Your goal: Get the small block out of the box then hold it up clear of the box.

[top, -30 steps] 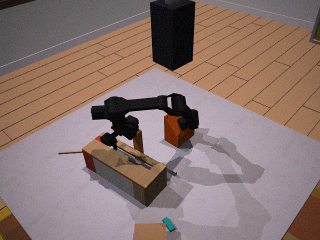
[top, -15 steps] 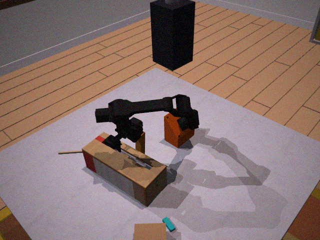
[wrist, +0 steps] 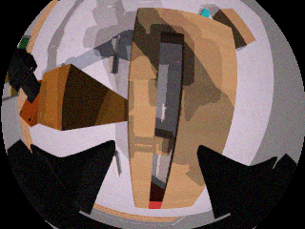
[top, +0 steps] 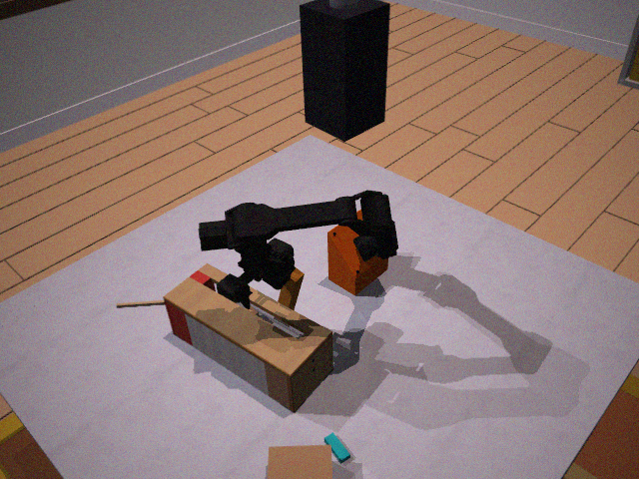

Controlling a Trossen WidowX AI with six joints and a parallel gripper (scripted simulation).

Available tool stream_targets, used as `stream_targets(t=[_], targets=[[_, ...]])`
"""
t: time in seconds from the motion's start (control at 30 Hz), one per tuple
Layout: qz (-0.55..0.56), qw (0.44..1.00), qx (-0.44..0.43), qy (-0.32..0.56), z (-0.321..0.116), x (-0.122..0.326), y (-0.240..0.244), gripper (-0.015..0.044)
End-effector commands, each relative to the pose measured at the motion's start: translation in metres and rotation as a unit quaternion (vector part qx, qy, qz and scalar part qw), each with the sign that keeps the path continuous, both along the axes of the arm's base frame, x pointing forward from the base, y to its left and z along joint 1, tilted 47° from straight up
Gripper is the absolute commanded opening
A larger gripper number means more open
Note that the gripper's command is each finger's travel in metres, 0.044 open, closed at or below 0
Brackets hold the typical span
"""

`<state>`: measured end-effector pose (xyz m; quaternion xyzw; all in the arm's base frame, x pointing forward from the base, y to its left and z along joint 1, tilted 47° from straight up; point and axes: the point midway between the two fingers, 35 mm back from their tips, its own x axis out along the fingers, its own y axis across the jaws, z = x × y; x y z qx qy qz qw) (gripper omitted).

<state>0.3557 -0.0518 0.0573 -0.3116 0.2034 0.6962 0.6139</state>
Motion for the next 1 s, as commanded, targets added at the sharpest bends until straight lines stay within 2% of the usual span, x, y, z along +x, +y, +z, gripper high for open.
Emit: stream_targets(t=[0.0,0.6,0.87,0.97], targets=[[0.001,1.000,0.002,0.002,0.005,-0.003,0.008,0.0400],[0.000,1.000,-0.003,0.000,0.009,-0.004,0.009,0.0400],[-0.013,0.987,-0.159,-0.023,0.002,-0.037,0.008,0.0400],[-0.017,0.985,-0.172,-0.026,0.001,-0.040,0.007,0.0400]])
